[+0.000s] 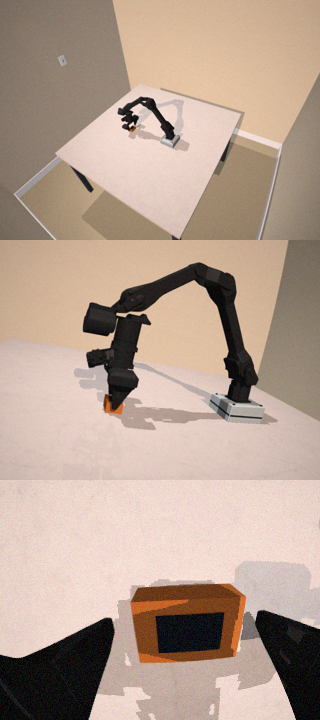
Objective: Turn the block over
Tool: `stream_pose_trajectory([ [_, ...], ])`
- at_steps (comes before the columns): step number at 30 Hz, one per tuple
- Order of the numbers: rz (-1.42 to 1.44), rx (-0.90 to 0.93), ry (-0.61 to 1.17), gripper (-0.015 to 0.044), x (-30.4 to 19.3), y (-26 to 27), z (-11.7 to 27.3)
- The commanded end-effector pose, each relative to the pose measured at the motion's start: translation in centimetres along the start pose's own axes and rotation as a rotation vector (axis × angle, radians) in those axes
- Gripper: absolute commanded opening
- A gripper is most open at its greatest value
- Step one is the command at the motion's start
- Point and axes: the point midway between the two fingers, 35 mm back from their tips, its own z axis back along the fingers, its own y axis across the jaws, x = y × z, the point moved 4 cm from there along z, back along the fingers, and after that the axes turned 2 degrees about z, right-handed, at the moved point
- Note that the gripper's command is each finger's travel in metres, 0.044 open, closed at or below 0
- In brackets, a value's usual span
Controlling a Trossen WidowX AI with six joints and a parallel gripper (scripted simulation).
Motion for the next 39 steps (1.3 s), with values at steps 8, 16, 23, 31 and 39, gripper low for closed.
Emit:
stream_pose_trajectory([
  [8,0.003,0.004,0.015,0.0282,-0.3,0.0,-0.9],
  [16,0.003,0.004,0.015,0.0229,-0.3,0.0,-0.9],
  [23,0.003,0.004,0.015,0.0182,-0.3,0.0,-0.9],
  [31,0.003,0.004,0.015,0.009,-0.3,0.0,-0.4],
  [39,0.003,0.004,0.015,0.0,-0.2,0.0,2.1],
])
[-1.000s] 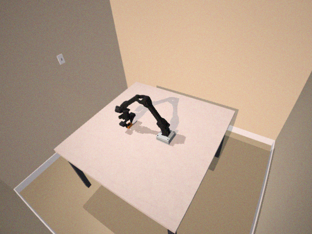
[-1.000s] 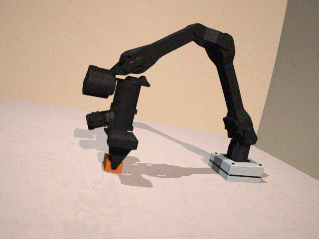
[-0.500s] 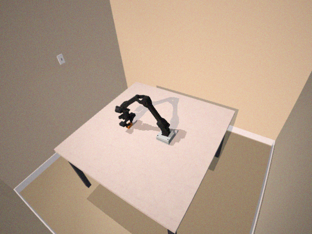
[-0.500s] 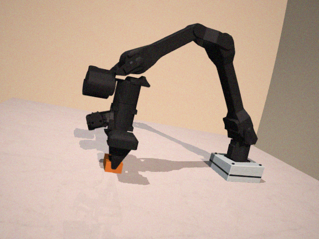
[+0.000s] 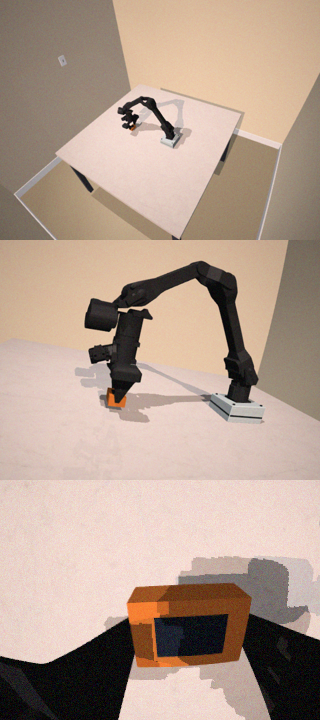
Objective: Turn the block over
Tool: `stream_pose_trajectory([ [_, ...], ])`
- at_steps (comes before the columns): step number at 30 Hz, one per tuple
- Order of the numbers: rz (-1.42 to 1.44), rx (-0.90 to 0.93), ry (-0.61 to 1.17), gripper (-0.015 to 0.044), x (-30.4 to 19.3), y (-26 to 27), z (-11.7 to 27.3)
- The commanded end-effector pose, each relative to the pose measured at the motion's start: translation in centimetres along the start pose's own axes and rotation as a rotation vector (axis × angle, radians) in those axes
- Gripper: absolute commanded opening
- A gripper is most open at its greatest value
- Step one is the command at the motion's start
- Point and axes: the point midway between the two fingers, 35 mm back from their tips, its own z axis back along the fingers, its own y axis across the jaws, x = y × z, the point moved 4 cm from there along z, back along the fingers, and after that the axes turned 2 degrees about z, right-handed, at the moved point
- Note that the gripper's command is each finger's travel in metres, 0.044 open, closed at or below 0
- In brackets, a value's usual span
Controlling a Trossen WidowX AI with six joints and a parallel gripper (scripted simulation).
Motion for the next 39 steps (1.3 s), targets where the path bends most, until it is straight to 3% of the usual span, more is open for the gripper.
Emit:
stream_pose_trajectory([
  [1,-0.001,0.005,-0.012,0.0,0.2,0.0,1.0],
  [39,0.001,-0.015,-0.547,0.0,-2.2,0.2,-0.6],
])
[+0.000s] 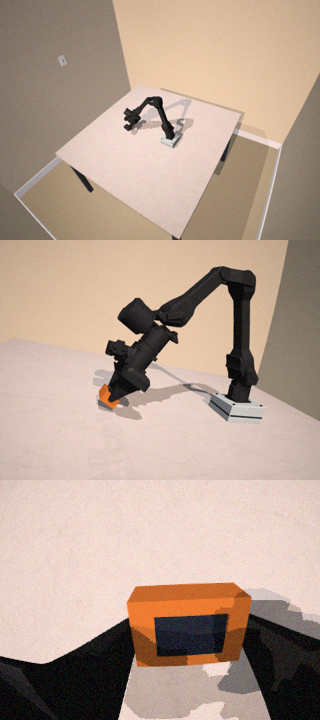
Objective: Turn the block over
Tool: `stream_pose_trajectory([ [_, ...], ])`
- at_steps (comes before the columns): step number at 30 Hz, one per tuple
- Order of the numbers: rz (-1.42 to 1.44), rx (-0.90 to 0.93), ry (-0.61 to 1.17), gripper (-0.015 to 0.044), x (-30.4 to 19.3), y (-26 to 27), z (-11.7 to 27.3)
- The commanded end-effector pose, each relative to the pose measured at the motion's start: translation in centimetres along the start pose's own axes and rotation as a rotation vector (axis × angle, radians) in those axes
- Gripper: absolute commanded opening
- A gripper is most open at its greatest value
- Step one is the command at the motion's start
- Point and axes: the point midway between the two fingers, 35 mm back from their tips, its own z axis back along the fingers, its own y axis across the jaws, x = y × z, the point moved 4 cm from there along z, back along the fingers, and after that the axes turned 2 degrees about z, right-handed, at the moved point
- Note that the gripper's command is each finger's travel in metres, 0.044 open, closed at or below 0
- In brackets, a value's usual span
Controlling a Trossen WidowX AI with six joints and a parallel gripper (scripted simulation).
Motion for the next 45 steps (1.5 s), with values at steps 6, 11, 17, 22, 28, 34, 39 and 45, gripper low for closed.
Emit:
stream_pose_trajectory([
  [6,0.001,-0.008,-0.103,0.0,-0.8,-0.2,0.6],
  [11,0.002,-0.008,-0.125,0.0,-0.8,-0.1,0.2],
  [17,0.006,-0.009,-0.215,0.0,-1.1,0.1,-1.4],
  [22,0.009,-0.01,-0.289,0.0,-1.4,0.2,-2.4],
  [28,0.01,-0.012,-0.377,0.0,-1.9,0.3,-3.3],
  [34,0.01,-0.016,-0.465,0.0,-2.6,0.3,-3.7],
  [39,0.009,-0.018,-0.538,0.0,-3.2,0.3,-3.7],
  [45,0.006,-0.021,-0.625,0.0,-4.0,0.1,-3.3],
])
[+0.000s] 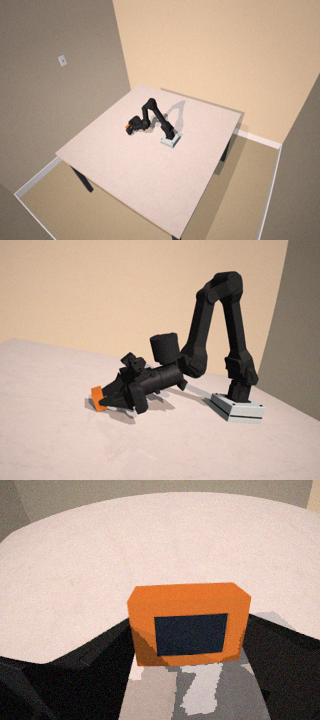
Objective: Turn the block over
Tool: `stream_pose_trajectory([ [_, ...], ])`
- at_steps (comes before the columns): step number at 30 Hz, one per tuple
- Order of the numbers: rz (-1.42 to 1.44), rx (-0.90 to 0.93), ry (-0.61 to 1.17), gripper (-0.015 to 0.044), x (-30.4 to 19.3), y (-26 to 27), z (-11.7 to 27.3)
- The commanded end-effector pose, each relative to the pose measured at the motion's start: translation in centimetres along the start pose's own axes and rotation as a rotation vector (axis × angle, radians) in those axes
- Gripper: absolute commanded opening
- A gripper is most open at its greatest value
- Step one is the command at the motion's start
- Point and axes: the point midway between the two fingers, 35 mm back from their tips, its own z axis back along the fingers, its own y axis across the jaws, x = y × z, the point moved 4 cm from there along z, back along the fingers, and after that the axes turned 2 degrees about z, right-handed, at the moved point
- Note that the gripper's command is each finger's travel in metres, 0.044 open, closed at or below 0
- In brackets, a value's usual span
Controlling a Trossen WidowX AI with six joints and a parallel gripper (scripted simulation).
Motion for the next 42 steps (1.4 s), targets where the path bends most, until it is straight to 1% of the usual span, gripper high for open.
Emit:
stream_pose_trajectory([
  [1,0.009,-0.011,-0.041,0.0,-1.06,-0.24,0.76],
  [11,0.009,-0.018,-0.121,0.0,-1.19,-0.4,1.55],
  [24,0.009,-0.018,-0.124,0.0,-1.18,-0.4,1.56],
  [40,0.009,-0.018,-0.124,0.042,-1.18,-0.4,1.56],
  [41,0.009,-0.018,-0.124,0.044,-1.18,-0.4,1.56],
  [42,0.009,-0.018,-0.124,0.044,-1.18,-0.4,1.56],
])
